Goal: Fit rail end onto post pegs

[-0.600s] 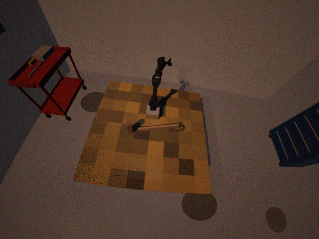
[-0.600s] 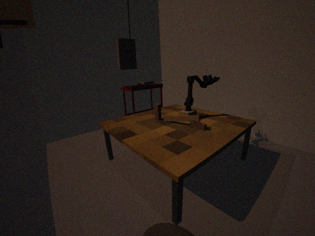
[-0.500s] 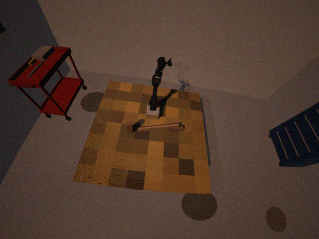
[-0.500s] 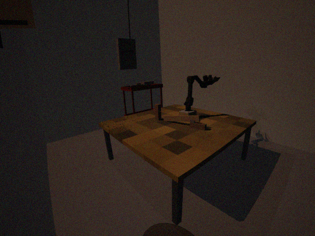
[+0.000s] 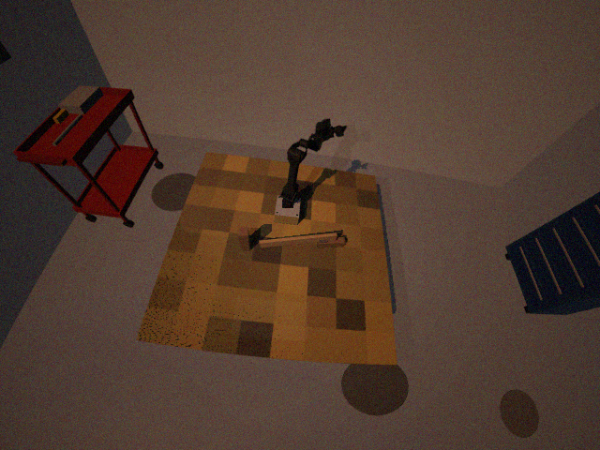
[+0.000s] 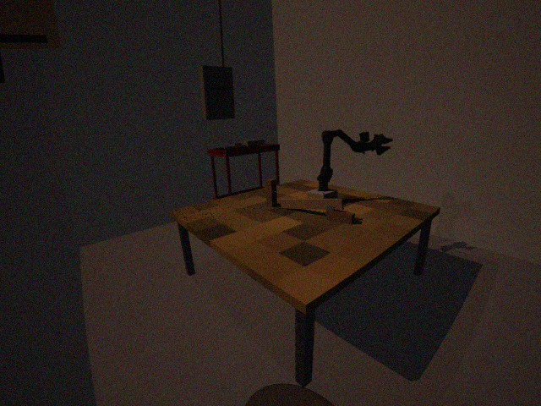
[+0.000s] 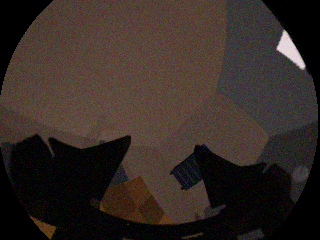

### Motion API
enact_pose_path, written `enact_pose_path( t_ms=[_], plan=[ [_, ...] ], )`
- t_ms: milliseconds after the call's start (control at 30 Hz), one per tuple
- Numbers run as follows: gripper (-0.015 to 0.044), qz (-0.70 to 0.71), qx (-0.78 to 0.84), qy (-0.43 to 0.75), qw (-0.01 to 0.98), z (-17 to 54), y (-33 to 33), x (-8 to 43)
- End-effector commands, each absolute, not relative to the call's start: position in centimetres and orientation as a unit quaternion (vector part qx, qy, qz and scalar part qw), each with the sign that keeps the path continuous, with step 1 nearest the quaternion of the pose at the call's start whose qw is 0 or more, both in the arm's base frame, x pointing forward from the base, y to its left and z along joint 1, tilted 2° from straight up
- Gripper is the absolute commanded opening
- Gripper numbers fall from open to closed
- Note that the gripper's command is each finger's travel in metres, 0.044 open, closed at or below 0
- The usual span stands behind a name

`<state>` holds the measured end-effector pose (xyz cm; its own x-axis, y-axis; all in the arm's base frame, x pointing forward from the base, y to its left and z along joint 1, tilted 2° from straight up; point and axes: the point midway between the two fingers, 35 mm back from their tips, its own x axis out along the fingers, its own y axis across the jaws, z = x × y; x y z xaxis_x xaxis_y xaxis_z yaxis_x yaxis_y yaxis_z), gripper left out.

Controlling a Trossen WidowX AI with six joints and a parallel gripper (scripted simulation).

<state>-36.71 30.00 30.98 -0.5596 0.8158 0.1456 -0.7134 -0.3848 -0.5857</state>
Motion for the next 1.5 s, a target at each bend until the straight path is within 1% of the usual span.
enact_pose_path(
  t_ms=[0,167,367,467,733,900,1067,1267,1467],
  plan=[
    [0.0440,0.801,-0.137,-0.322,0.486,29.8,33.5,-33.7],
    [0.0440,0.754,-0.232,-0.326,0.521,27.3,39.1,-27.4],
    [0.0440,0.694,-0.347,-0.306,0.551,24.2,44.0,-17.9],
    [0.0440,0.674,-0.355,-0.281,0.583,24.9,45.0,-13.2],
    [0.0440,0.594,-0.494,-0.221,0.595,20.8,46.1,0.3],
    [0.0440,0.549,-0.571,-0.162,0.589,18.1,44.4,8.9],
    [0.0440,0.510,-0.633,-0.090,0.575,15.6,40.7,16.8],
    [0.0440,0.475,-0.686,0.010,0.551,12.7,34.1,24.8],
    [0.0440,0.454,-0.711,0.120,0.523,10.1,25.5,30.5]
  ],
)
